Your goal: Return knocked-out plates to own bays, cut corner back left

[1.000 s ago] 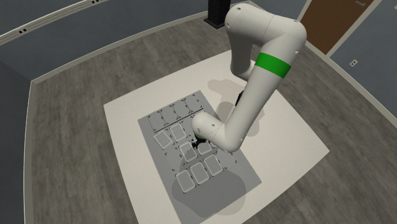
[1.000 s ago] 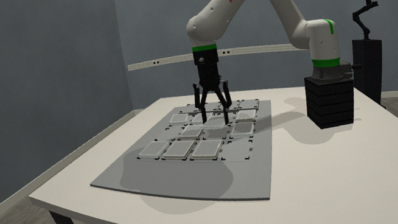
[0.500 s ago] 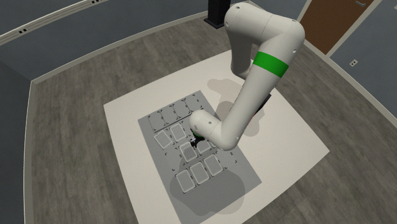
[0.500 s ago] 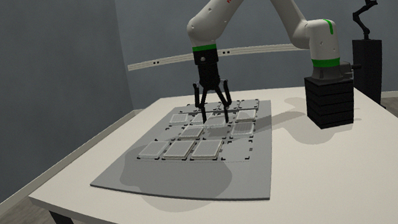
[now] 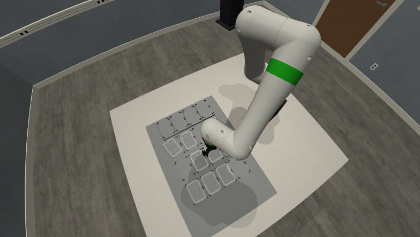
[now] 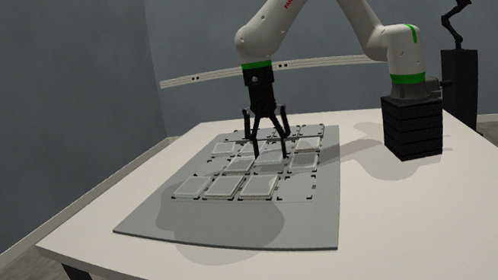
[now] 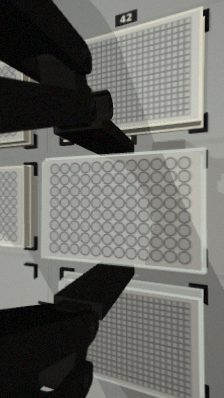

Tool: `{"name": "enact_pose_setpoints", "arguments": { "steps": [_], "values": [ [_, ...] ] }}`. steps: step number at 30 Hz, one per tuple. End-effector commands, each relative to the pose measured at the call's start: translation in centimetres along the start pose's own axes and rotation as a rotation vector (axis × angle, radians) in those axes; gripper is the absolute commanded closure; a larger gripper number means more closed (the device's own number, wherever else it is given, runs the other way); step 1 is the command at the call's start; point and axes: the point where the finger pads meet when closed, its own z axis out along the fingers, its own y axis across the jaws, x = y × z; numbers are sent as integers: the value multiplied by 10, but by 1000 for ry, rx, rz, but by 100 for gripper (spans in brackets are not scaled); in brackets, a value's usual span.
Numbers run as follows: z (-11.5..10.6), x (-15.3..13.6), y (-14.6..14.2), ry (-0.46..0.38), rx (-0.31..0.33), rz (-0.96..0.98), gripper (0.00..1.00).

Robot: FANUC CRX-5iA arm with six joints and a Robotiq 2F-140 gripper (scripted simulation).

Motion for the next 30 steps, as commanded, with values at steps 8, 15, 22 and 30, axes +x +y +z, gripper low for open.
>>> {"name": "enact_pose_setpoints", "arguments": {
  "steps": [8, 15, 22, 30],
  "values": [
    [8, -1, -1, 0, 2, 0, 90],
    [8, -1, -1, 0, 2, 0, 90],
    [8, -1, -1, 0, 2, 0, 90],
    [8, -1, -1, 0, 2, 0, 90]
  ]
}}
